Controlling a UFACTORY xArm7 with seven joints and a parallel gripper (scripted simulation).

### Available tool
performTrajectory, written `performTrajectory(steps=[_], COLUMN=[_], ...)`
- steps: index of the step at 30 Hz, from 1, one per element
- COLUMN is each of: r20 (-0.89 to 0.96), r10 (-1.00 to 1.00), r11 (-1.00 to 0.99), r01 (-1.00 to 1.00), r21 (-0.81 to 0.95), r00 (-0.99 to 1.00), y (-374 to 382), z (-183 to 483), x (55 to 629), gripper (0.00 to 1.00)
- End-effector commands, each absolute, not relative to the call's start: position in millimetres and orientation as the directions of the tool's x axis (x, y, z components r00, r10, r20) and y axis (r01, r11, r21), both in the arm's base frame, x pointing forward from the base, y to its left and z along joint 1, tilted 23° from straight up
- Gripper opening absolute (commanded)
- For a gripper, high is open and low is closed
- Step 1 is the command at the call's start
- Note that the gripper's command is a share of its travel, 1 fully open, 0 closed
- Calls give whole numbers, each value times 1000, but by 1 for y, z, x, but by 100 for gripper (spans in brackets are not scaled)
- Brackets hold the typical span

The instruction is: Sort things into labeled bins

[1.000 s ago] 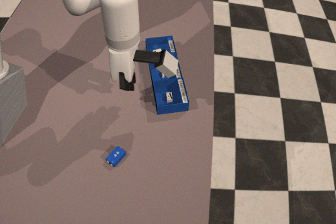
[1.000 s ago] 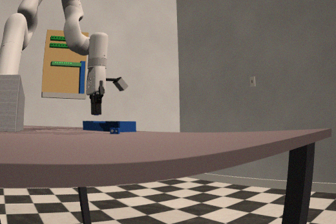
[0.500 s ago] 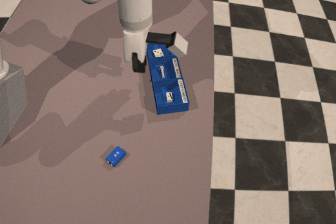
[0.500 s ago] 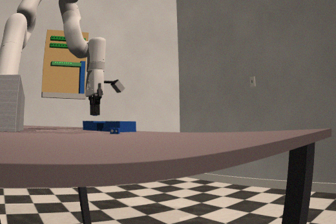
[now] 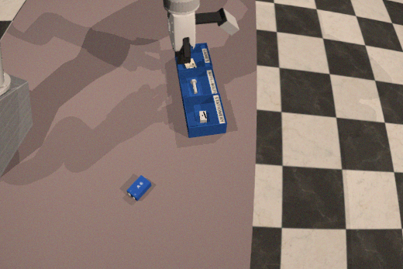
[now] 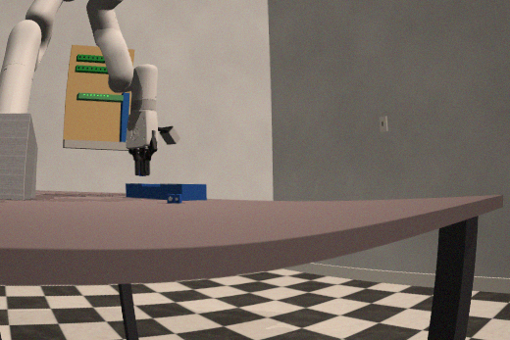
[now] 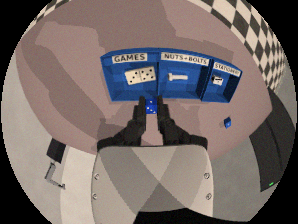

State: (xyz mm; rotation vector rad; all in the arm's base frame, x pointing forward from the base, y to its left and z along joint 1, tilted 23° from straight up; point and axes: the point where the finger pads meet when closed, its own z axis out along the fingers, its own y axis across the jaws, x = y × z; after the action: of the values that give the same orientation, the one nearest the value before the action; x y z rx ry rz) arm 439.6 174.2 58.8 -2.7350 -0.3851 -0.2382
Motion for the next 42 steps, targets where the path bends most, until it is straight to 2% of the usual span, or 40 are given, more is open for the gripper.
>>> performTrajectory(steps=[1,2,14,18,19,31,35,36,42], r20=[240,272,362,370,379,367,361,352,343], r10=[299,394,706,749,803,926,932,932,905], r11=[-876,-837,-602,-549,-467,-121,-53,45,192], r01=[365,465,785,827,881,990,993,989,961], r21=[-316,-288,-146,-118,-78,77,104,141,199], r00=[924,878,609,550,459,85,12,-92,-252], y=[182,188,205,205,205,205,205,205,205], z=[64,66,74,74,74,74,74,74,74], x=[445,447,453,453,453,453,453,453,454], gripper=[0,0,0,0,0,0,0,0,0])
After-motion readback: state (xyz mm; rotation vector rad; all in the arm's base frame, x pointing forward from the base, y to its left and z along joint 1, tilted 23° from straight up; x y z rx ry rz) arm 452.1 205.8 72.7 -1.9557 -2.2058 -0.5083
